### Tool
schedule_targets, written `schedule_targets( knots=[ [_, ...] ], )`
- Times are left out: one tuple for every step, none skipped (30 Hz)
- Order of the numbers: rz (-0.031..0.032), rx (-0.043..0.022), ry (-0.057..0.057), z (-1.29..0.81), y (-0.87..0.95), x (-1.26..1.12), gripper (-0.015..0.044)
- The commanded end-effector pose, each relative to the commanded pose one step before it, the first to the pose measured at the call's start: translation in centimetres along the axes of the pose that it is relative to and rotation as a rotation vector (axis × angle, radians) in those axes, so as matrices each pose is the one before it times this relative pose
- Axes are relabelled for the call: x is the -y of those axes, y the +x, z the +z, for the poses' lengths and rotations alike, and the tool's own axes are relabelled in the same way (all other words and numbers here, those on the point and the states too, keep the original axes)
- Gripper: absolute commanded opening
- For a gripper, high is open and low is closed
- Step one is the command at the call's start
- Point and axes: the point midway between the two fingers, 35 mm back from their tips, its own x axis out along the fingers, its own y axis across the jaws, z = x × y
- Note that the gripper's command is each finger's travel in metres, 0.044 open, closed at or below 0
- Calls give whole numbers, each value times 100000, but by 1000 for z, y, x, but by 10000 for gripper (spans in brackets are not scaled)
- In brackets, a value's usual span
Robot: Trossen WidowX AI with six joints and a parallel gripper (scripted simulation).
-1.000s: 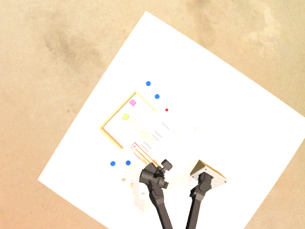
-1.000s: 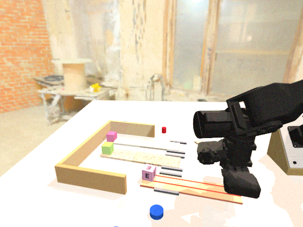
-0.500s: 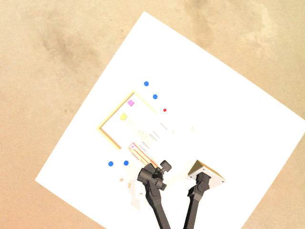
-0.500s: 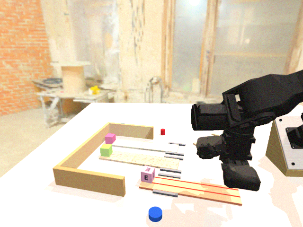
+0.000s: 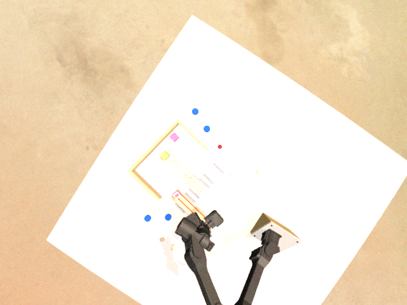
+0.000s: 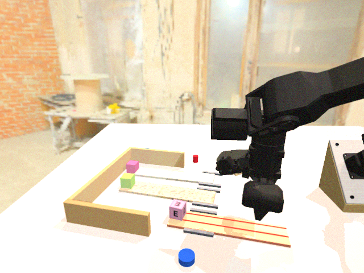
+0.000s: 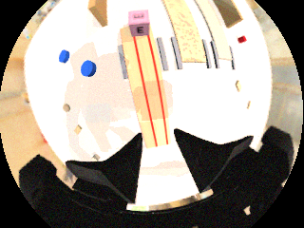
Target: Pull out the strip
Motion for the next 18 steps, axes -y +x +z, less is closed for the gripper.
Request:
schedule_targets(
  knots=[
    [323, -298, 1242, 1496, -154, -95, 315],
    [-1, 14, -13, 397, -54, -42, 341],
    [-1, 12, -12, 355, -46, -33, 368],
    [-1, 14, -13, 381, -54, -42, 394],
    [-1, 13, -12, 360, -49, -35, 420],
    [-1, 14, -13, 391, -55, -43, 440],
    [-1, 13, -12, 354, -47, -35, 440],
    [-1, 14, -13, 385, -53, -43, 440],
    [-1, 13, -12, 357, -47, -35, 440],
    [-1, 14, -13, 389, -54, -43, 440],
    [-1, 12, -12, 351, -46, -35, 440],
    [-1, 14, -13, 387, -53, -44, 440],
    [0, 13, -12, 355, -47, -37, 440],
    [-1, 14, -13, 392, -53, -45, 440],
    [0, 13, -12, 351, -46, -36, 440],
    [-1, 14, -13, 388, -53, -45, 440],
    [0, 13, -12, 351, -45, -37, 440],
    [-1, 14, -14, 391, -52, -46, 440]
  ],
)
